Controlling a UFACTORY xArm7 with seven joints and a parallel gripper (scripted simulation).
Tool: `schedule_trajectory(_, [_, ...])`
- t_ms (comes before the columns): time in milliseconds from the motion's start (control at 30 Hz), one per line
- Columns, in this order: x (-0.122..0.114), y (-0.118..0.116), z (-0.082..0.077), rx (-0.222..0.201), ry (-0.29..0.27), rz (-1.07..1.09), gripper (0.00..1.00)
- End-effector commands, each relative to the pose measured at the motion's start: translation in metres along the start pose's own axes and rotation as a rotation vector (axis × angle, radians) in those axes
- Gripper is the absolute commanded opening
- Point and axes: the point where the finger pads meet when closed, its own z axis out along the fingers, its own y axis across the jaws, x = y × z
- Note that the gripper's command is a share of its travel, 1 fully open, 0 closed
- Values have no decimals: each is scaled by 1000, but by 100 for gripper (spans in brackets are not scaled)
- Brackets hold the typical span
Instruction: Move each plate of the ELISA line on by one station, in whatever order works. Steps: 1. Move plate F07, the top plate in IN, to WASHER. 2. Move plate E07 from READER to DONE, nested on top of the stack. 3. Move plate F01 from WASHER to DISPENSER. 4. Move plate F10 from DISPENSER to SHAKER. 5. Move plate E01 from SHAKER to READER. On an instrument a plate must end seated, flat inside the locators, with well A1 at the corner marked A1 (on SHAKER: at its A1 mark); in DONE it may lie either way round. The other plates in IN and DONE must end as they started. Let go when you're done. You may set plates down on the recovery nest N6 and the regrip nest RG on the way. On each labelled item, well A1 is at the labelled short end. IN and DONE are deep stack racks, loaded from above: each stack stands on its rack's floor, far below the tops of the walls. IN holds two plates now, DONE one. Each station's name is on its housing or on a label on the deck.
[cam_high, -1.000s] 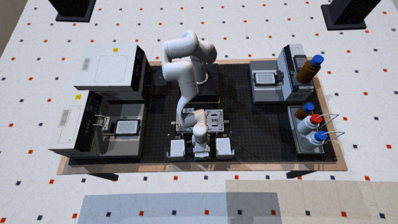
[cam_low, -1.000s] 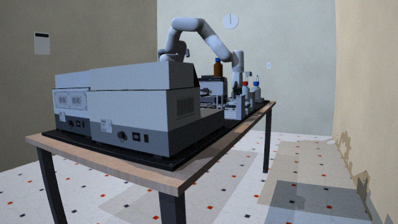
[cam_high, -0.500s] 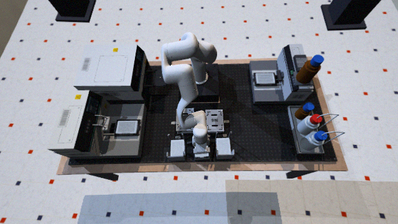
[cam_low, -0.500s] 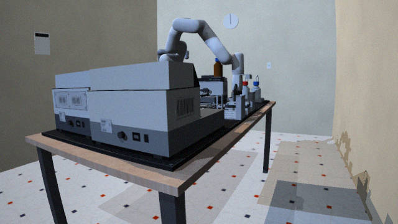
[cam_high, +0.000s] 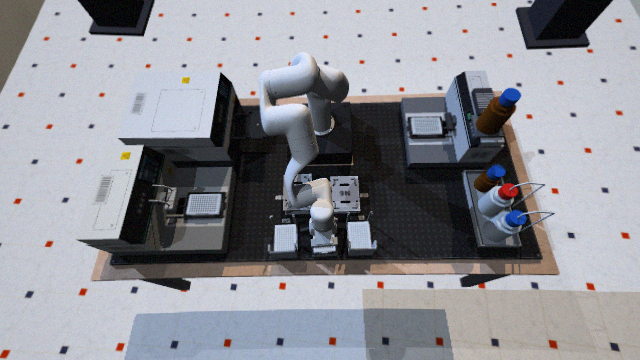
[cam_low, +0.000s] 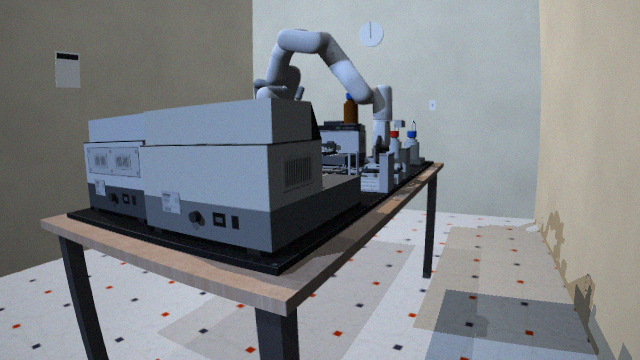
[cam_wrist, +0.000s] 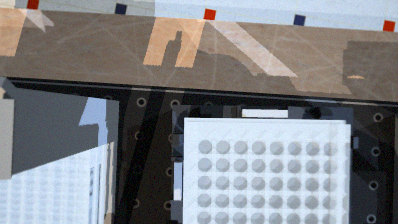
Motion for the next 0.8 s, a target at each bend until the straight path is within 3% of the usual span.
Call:
schedule_trajectory(0, [2, 0, -2, -1, 5, 0, 100])
schedule_trajectory(767, [2, 0, 5, -1, 5, 0, 100])
